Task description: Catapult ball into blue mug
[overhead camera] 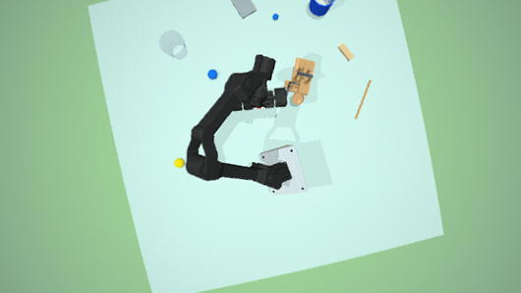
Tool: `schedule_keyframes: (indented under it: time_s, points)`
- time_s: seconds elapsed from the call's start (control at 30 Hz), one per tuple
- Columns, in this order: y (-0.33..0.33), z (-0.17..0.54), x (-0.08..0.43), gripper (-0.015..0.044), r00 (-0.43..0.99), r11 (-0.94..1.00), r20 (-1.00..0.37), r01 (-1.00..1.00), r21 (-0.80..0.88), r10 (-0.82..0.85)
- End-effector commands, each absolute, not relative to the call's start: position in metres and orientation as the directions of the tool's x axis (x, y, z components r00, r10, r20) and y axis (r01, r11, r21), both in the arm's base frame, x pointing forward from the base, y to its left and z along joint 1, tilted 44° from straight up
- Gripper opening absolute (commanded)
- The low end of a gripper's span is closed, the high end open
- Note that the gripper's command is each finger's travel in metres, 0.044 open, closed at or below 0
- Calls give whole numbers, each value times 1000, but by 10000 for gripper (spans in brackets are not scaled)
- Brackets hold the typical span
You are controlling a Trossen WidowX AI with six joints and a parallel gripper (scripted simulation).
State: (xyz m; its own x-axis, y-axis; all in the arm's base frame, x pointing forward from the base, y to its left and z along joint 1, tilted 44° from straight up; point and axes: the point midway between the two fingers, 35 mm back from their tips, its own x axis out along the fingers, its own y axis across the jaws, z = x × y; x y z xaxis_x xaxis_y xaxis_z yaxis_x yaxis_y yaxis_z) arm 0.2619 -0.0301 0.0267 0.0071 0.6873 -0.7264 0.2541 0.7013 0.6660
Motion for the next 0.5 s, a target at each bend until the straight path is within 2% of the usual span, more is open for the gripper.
schedule_keyframes:
  time_s: [0.0, 0.47]
  points:
    - [-41, 16, 265, 0, -19, 697, -723, 284, 658, 691]
    - [-74, -24, 271, 0, -90, 669, -695, 381, 638, 714]
